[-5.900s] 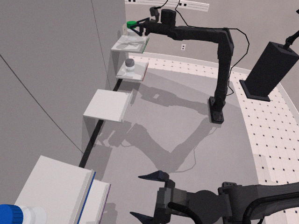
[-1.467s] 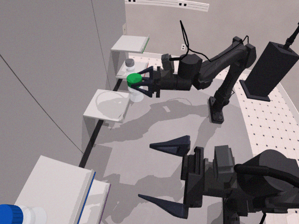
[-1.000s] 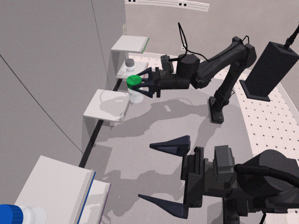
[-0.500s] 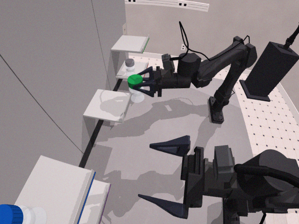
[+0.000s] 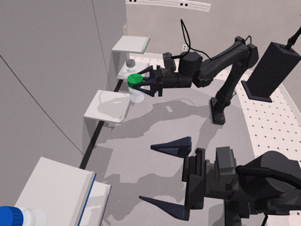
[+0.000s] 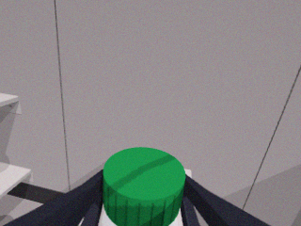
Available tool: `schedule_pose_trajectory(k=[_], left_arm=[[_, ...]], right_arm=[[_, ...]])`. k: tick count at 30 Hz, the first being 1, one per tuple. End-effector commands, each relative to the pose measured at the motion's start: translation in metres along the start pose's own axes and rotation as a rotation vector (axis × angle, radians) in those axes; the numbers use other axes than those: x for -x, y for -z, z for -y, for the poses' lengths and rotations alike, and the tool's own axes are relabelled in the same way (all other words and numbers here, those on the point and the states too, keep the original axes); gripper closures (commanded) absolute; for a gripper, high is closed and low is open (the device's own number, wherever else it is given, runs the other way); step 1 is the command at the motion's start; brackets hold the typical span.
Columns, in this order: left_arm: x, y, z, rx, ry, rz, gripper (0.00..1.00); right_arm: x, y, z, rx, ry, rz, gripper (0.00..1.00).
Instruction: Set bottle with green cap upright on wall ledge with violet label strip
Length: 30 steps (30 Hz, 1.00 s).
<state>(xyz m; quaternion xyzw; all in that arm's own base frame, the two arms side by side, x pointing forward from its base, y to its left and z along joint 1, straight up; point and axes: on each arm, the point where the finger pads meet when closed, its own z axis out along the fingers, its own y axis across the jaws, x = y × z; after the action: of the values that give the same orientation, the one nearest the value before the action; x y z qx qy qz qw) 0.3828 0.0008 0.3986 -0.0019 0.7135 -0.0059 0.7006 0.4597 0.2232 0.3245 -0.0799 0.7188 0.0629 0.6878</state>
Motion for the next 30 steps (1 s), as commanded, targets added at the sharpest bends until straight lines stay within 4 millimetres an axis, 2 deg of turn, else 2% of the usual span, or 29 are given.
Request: schedule_pose_trajectory(k=[1, 5, 18, 25, 30], left_arm=[[0.021, 0.004, 0.002, -0.001, -0.011, 0.048, 0.00], [0.021, 0.004, 0.002, -0.001, -0.011, 0.048, 0.00], [0.021, 0.004, 0.002, -0.001, -0.011, 0.048, 0.00], [0.021, 0.004, 0.002, -0.001, -0.011, 0.048, 0.00], [0.021, 0.004, 0.002, -0.001, -0.011, 0.048, 0.00]], right_arm=[[0.039, -0.009, 0.002, 0.005, -0.037, 0.096, 0.50], [0.040, -0.016, 0.002, 0.006, -0.042, 0.102, 0.50], [0.046, -0.070, 0.002, 0.001, -0.053, 0.119, 0.50], [0.047, -0.077, 0.003, -0.005, -0.054, 0.125, 0.50], [0.052, -0.074, 0.005, -0.007, -0.057, 0.134, 0.50]])
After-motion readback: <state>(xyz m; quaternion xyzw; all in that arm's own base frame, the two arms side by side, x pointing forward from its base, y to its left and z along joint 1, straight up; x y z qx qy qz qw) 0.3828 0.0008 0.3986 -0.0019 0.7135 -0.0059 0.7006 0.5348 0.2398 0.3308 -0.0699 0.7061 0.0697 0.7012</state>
